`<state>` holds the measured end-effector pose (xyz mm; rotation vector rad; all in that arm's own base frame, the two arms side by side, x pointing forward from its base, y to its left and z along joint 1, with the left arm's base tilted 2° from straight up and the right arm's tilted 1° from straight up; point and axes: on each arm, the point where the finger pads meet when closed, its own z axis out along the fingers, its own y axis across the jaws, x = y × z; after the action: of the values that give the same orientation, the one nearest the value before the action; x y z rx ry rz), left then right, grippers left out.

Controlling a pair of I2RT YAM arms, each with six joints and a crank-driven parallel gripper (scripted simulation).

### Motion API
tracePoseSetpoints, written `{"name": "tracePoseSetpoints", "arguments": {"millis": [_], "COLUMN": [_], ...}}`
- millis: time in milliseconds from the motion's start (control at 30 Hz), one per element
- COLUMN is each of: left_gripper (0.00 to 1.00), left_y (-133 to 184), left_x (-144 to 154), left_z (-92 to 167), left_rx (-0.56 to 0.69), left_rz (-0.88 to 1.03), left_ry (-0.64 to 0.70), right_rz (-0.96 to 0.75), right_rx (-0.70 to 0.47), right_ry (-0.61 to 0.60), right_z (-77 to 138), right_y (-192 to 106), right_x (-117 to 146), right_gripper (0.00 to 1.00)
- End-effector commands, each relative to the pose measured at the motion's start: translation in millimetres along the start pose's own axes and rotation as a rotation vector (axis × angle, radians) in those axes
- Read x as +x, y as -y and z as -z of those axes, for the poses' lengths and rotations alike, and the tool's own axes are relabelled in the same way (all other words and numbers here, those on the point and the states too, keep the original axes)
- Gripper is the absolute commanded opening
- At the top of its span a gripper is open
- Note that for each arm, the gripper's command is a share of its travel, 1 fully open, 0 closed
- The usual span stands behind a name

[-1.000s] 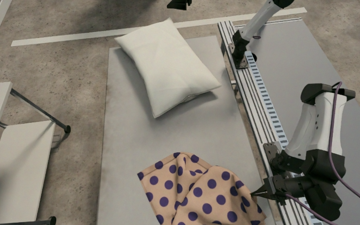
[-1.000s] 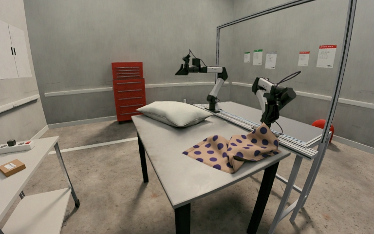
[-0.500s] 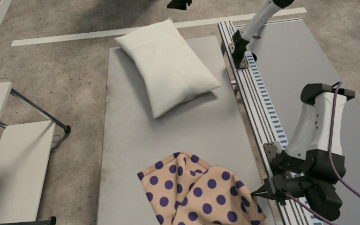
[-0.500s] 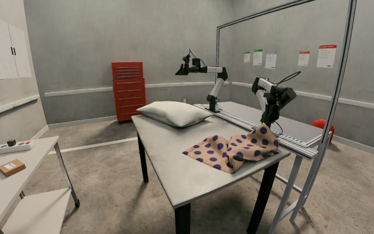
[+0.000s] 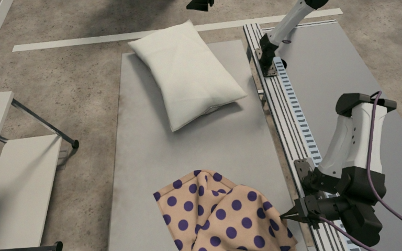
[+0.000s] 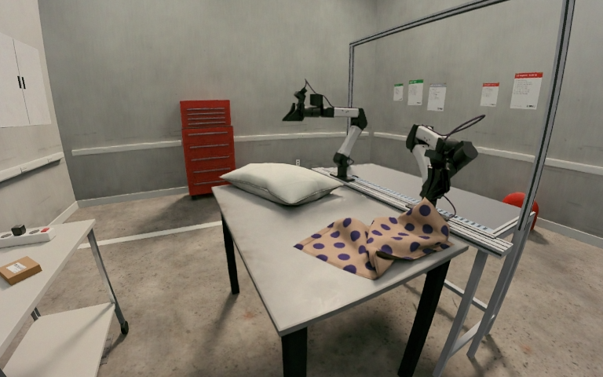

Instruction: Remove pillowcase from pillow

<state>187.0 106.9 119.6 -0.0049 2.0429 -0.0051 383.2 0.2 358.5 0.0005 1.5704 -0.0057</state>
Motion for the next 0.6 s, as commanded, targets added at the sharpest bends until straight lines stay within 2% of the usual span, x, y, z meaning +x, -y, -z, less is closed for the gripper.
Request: {"name": "tracePoseSetpoints", "arguments": {"millis": [0, 567], "left_gripper": [0.02, 0.03], "left_y": [3.7, 3.7], "left_x": [-1.5, -1.5], "left_z": [-1.6, -1.6], "left_rx": [0.016, 0.016], "left_rz": [0.0, 0.0], "left_ry": [0.012, 0.012], "right_rz": [0.007, 0.007], "right_rx": [0.004, 0.004], "right_ry": [-0.004, -0.004], "right_z": [-1.5, -1.5], "right_y": [1.5, 1.5], "right_x": [3.6, 3.6], "right_gripper": [0.63, 0.63]}}
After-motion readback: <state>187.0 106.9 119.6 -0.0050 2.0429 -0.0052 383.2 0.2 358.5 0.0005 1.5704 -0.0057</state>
